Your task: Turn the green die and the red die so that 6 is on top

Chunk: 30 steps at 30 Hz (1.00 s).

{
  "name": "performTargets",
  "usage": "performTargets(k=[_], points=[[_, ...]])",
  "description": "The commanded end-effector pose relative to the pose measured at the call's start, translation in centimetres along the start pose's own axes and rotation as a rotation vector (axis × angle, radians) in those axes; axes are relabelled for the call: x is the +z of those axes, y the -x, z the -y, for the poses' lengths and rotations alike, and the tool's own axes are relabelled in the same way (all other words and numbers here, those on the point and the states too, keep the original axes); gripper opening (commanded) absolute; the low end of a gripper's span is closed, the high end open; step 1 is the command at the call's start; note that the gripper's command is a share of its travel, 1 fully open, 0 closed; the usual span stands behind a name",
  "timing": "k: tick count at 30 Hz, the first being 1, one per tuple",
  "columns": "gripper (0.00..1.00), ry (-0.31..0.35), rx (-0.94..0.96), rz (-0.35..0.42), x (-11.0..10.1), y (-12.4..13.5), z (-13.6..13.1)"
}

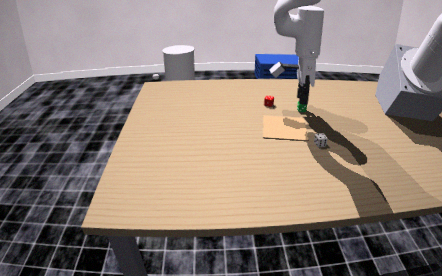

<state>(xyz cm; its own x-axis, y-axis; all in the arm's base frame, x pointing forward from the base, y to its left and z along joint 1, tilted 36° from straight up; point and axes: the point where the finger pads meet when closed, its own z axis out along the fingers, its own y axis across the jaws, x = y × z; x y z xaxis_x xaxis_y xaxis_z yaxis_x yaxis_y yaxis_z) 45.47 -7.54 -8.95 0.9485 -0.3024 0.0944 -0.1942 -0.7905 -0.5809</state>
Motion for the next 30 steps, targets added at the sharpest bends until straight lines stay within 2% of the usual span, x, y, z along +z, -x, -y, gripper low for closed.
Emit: performTargets(k=[1, 16, 30], points=[[0.47, 0.000, 0.000, -0.001, 0.0, -0.1, 0.0], [0.47, 0.000, 0.000, -0.001, 0.1, -0.1, 0.0], [0.47, 0.000, 0.000, -0.001, 2.2, -0.1, 0.0]])
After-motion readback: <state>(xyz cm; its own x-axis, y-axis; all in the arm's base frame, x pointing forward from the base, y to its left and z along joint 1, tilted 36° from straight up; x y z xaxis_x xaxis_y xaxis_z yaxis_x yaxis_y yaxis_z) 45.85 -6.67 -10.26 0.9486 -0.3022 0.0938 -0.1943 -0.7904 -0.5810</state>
